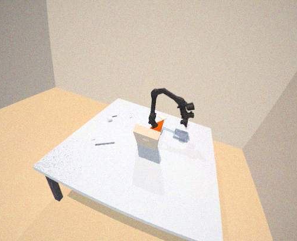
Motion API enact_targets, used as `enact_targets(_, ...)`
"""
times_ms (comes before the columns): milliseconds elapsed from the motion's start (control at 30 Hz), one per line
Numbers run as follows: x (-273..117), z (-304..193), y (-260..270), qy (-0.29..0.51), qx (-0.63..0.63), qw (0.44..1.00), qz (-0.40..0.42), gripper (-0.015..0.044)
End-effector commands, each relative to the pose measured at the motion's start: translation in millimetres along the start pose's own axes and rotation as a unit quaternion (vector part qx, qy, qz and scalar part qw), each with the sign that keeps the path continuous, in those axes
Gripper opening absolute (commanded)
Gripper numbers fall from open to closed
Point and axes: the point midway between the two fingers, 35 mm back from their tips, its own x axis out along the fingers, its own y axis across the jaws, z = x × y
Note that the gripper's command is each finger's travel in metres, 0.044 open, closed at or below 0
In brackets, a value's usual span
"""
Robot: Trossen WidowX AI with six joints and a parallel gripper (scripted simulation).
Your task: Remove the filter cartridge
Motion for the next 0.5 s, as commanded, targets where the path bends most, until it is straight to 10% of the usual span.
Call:
enact_targets(0, 15, -12, 19, 0.004, -0.035, 0.999, 0.021, 0.0)
enact_targets(467, 52, -51, 65, 0.01, -0.124, 0.99, 0.073, 0.0)
